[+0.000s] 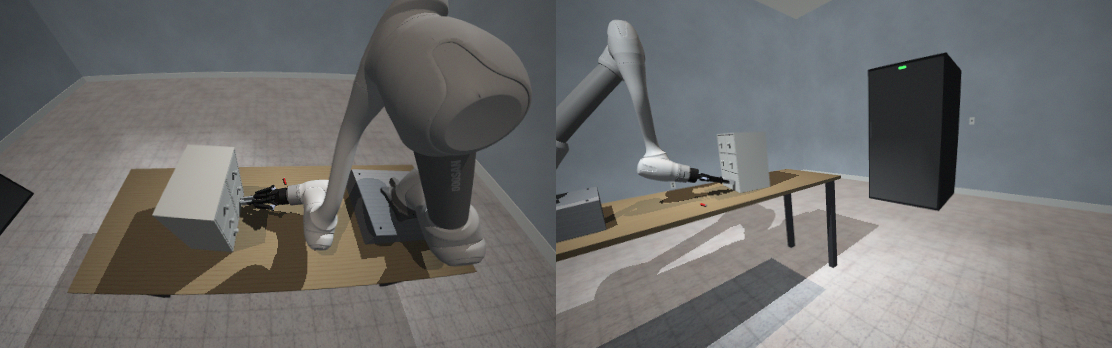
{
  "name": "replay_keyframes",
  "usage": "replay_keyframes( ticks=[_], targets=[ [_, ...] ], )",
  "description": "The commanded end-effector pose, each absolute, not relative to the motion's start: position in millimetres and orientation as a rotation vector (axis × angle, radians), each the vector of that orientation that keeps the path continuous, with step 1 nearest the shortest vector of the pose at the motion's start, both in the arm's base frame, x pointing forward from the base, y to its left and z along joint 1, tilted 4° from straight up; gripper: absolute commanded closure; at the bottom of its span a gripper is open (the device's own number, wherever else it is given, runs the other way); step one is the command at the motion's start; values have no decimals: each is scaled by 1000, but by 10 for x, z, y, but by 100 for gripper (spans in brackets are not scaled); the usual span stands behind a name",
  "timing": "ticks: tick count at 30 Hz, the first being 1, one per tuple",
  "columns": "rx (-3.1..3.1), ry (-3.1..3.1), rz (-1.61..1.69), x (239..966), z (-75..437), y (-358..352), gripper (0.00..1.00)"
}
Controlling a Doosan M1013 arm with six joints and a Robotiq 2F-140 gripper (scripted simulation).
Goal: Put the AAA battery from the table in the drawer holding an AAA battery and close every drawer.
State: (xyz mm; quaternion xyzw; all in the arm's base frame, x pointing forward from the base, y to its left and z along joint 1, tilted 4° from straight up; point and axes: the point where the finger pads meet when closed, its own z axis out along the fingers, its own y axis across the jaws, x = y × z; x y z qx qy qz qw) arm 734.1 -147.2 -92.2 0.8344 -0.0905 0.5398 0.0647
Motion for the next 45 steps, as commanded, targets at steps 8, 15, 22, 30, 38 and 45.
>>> replay_keyframes(
  ticks=[8, 15, 22, 30, 38, 45],
  targets=[
    [2519, -273, 1630, 7341, -921, -1472, 92],
    [2519, -273, 1630, 7340, -921, -1472, 92],
    [2519, -273, 1630, 7327, -920, -1469, 92],
    [2519, -273, 1630, 7300, -918, -1462, 92],
    [2519, -273, 1630, 7235, -913, -1448, 92],
    [2519, -273, 1630, 7180, -909, -1435, 92]
  ],
)
